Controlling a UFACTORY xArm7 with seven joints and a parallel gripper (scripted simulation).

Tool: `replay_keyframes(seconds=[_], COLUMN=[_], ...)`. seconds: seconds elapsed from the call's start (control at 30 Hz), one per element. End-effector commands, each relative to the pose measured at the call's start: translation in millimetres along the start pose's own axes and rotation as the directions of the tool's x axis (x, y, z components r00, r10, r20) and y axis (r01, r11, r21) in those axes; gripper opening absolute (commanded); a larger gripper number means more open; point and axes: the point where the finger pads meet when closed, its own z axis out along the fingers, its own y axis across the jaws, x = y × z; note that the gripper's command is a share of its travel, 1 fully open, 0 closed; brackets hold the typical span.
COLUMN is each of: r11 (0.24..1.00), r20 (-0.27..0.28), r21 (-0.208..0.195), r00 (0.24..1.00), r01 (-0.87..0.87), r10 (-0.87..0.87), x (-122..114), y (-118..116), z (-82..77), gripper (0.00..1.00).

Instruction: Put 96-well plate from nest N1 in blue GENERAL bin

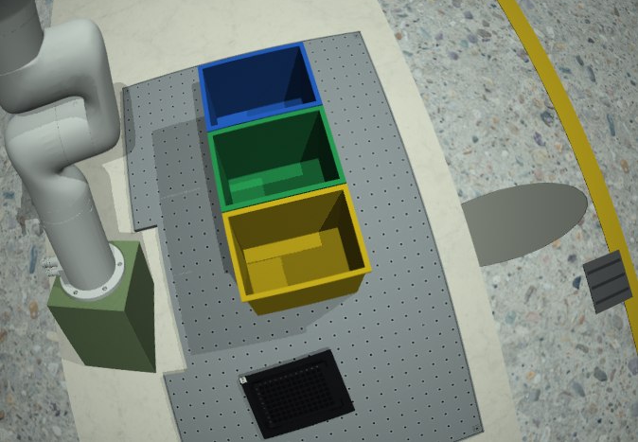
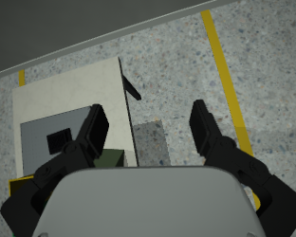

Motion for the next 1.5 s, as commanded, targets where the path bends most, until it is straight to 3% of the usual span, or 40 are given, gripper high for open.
replay_keyframes(seconds=[0.0, 0.5, 0.7, 1.2, 1.47], r11=[0.991, 0.989, 0.944, 0.94, 0.86], r20=[0.043, 0.046, 0.095, 0.097, 0.128], r21=[0.056, 0.061, 0.146, 0.152, 0.243], r00=[0.991, 0.989, 0.946, 0.942, 0.864], r01=[0.125, 0.135, 0.296, 0.305, 0.448], r10=[-0.127, -0.138, -0.311, -0.321, -0.486], x=[6, 18, 19, 21, 18], y=[-19, -69, -95, -146, -173], z=[11.6, 42.8, 57.1, 84.8, 97.5], gripper=[1.0, 1.0, 1.0, 1.0, 1.0])
